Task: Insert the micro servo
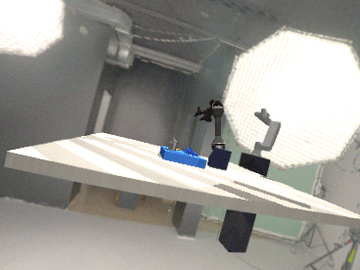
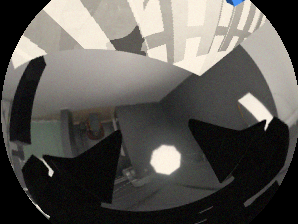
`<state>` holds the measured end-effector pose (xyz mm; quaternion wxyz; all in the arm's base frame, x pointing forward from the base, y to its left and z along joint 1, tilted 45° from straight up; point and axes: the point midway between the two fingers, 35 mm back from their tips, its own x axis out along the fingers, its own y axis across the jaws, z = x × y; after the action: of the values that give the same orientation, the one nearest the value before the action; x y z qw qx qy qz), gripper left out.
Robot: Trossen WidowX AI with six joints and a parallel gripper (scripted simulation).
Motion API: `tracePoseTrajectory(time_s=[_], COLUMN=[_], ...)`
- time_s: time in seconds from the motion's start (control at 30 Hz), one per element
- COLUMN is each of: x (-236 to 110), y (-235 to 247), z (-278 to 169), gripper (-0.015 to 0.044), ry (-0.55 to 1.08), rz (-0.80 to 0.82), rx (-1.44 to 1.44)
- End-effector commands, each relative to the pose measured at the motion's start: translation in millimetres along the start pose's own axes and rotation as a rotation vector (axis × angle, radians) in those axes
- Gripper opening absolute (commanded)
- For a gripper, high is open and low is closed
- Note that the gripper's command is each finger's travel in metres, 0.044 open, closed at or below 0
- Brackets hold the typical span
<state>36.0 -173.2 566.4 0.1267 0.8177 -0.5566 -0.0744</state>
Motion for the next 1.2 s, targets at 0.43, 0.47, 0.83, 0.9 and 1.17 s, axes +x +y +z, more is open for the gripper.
tracePoseTrajectory(time_s=[0.43, 0.47, 0.83, 0.9, 1.17], x=[22, 25, 47, 52, 64], y=[2, 2, -4, -6, -13], z=[18, 20, 35, 38, 48], gripper=[0.0440, 0.0440, 0.0440, 0.0440, 0.0440], ry=[-0.033, -0.038, -0.061, -0.068, -0.081], rz=[-0.072, -0.078, -0.153, -0.171, -0.220], rx=[-0.086, -0.095, -0.195, -0.215, -0.262])
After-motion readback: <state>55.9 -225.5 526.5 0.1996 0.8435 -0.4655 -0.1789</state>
